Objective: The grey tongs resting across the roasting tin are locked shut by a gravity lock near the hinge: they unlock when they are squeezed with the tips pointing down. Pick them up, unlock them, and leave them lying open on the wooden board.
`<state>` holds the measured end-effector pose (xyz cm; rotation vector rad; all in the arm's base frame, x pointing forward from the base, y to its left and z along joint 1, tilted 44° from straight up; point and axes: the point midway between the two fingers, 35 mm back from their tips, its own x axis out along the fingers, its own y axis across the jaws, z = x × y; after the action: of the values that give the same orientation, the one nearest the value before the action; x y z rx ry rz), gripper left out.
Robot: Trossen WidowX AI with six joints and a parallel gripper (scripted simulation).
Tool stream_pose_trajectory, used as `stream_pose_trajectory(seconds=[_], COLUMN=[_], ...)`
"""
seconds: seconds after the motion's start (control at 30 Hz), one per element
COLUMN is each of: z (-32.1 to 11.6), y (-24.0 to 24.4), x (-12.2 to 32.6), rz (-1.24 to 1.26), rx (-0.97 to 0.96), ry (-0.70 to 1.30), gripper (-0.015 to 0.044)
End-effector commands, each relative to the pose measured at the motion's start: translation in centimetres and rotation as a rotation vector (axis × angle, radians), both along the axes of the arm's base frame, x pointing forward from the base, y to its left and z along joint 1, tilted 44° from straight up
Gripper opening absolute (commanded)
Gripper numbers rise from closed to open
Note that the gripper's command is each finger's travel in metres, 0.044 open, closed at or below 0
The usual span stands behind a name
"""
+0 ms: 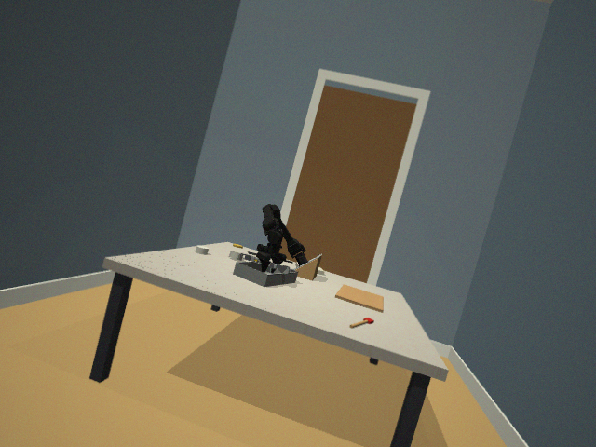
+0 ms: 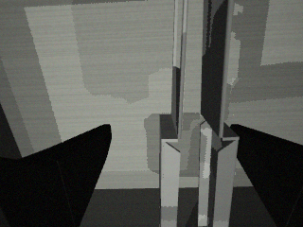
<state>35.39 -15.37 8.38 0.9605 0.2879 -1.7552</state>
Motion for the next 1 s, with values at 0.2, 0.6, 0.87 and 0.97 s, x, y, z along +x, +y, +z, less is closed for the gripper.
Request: stream_pose_trajectory(seconds=[0.2, 0.6, 0.87, 0.97], z=[0.03, 0.03, 0.03, 0.03], y=[0.03, 0.03, 0.03, 0.03], x=[0.02, 0.02, 0.02, 0.02], rz=[0.0, 0.0, 0.0, 0.0], rx=[0.0, 0.0, 0.0, 0.0], ry=[-0.001, -0.001, -0.001, -0.001], gripper=[0.0151, 0.0071, -0.0021, -0.01])
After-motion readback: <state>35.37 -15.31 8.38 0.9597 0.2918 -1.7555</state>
